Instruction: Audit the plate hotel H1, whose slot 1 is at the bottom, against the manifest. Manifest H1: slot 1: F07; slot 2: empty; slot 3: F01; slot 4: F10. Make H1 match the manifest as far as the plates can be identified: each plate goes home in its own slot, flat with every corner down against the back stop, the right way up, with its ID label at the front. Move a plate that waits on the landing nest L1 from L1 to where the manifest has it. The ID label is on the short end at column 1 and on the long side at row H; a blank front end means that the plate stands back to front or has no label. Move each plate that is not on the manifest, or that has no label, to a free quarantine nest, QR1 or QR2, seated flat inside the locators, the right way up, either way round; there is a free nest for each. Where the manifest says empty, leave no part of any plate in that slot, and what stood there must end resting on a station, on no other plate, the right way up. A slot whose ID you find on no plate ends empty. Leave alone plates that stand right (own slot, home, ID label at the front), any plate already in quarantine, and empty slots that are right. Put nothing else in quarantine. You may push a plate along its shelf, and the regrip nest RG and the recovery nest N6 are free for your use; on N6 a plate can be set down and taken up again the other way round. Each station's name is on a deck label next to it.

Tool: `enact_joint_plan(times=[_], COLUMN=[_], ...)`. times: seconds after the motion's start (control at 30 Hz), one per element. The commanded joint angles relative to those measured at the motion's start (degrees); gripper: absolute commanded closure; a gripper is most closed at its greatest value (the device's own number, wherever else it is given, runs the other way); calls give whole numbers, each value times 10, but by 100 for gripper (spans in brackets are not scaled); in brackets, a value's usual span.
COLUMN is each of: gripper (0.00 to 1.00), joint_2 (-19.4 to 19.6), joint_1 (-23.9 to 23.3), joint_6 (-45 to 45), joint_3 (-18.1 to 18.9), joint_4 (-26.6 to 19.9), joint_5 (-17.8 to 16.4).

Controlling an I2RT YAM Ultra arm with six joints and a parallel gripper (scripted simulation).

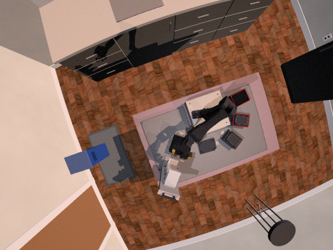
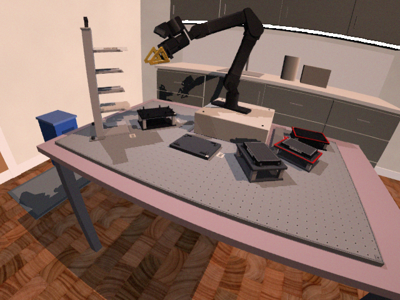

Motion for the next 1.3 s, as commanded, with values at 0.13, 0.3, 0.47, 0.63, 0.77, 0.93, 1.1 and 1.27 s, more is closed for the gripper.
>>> enact_joint_plan(times=[0.13, 0.3, 0.47, 0.63, 0.77, 0.93, 1.1, 1.27], gripper=[0, 0, 0, 0, 0, 0, 0, 0], joint_2=[1, 4, 9, 12, 19, 38, 53, 68], joint_1=[1, 1, 1, 1, 3, 11, 17, 23], joint_6=[-1, -1, -1, -1, 0, 5, 9, 12], joint_3=[-11, -28, -44, -54, -61, -51, -42, -33], joint_4=[30, 51, 72, 85, 100, 110, 118, 125], joint_5=[-2, -2, -2, -1, 0, 7, 12, 17])
